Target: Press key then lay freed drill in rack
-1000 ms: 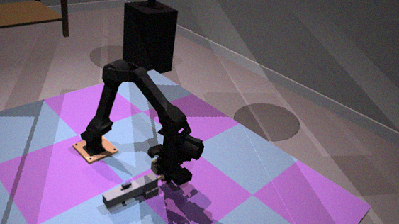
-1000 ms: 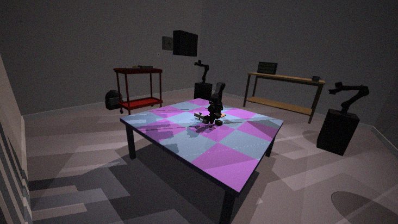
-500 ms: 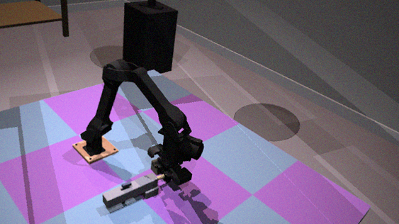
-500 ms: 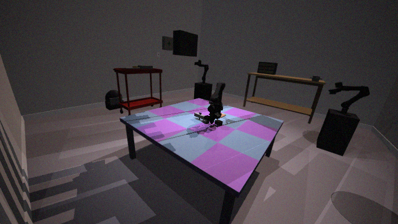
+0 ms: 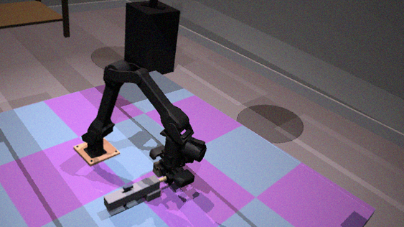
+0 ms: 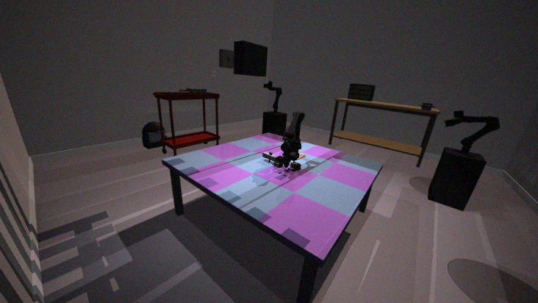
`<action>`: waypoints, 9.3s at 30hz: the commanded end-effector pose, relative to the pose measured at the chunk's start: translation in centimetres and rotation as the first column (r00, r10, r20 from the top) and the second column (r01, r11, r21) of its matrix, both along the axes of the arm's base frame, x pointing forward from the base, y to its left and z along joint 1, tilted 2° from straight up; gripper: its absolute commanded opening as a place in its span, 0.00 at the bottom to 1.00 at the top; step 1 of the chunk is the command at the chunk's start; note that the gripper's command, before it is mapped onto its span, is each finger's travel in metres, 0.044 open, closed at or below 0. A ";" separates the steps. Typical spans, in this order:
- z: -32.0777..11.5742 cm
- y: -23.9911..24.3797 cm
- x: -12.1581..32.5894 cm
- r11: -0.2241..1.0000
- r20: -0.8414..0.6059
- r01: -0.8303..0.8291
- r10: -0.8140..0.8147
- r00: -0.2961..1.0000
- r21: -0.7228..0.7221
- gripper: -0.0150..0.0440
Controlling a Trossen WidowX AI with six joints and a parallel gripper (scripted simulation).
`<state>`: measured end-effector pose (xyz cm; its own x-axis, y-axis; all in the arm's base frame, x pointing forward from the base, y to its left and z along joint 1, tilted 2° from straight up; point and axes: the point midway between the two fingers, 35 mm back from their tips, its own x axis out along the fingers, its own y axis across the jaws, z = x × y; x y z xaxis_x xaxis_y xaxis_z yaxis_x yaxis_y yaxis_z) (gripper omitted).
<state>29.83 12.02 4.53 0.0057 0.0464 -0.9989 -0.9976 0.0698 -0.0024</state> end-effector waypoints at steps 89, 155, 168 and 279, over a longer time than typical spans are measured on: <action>1.6 6.3 0.2 1.000 0.001 -0.001 0.001 1.000 0.006 0.25; 3.6 5.8 -0.1 1.000 0.001 -0.001 0.001 1.000 0.005 0.25; 4.0 5.8 -0.1 1.000 0.001 -0.001 0.001 1.000 0.005 0.25; 0.2 8.3 -7.0 1.000 -0.004 -0.001 0.001 1.000 0.007 0.25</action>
<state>22.92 20.38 5.15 0.0035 0.0560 -0.9984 -0.9978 0.0658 0.0002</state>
